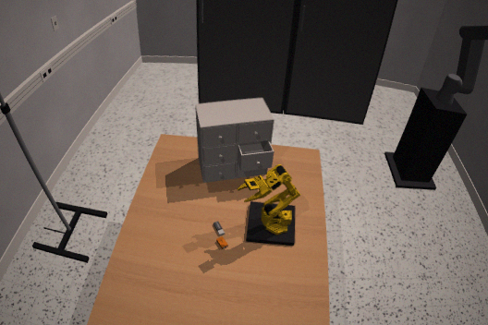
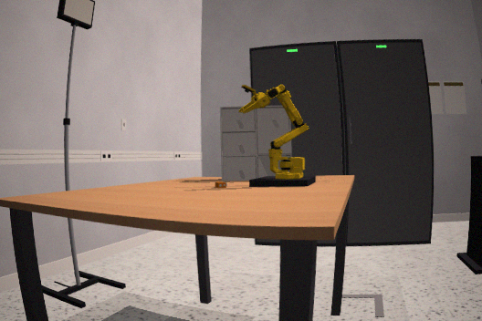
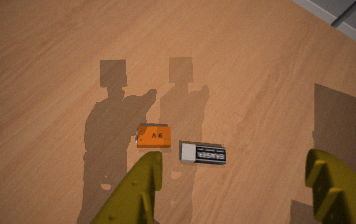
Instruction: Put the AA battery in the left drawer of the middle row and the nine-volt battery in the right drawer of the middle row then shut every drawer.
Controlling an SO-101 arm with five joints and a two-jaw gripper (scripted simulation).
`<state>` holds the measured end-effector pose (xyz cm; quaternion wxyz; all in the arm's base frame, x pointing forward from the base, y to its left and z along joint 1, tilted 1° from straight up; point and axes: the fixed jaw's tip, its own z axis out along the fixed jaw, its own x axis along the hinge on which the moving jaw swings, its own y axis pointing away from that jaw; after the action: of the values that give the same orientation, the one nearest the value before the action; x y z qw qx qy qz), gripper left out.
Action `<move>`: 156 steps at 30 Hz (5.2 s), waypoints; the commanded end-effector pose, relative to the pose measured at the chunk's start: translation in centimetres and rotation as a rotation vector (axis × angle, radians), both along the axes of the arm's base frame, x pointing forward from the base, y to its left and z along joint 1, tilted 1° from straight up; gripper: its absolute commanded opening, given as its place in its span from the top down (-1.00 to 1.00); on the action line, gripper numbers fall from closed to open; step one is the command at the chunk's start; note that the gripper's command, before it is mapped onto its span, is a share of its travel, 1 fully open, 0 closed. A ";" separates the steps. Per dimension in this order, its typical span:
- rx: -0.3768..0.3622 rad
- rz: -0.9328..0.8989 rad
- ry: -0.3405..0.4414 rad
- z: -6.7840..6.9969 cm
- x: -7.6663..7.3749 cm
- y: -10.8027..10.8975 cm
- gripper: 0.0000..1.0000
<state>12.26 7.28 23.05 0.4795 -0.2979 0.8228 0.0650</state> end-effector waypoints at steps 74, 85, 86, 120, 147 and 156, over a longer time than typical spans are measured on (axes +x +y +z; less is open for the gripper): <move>-1.039 1.359 0.372 -18.6 6.2 2.4 0.41; -1.039 1.359 0.372 -19.7 6.2 2.4 0.41; -1.039 1.359 0.372 -19.9 6.2 2.4 0.41; -1.039 1.359 0.372 -20.7 5.8 2.4 0.41; -1.039 1.359 0.372 -23.3 6.1 2.5 0.41; -1.039 1.359 0.372 -23.6 6.1 2.5 0.41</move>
<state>18.76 9.83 -0.14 0.0066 -0.8875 0.4607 -0.0054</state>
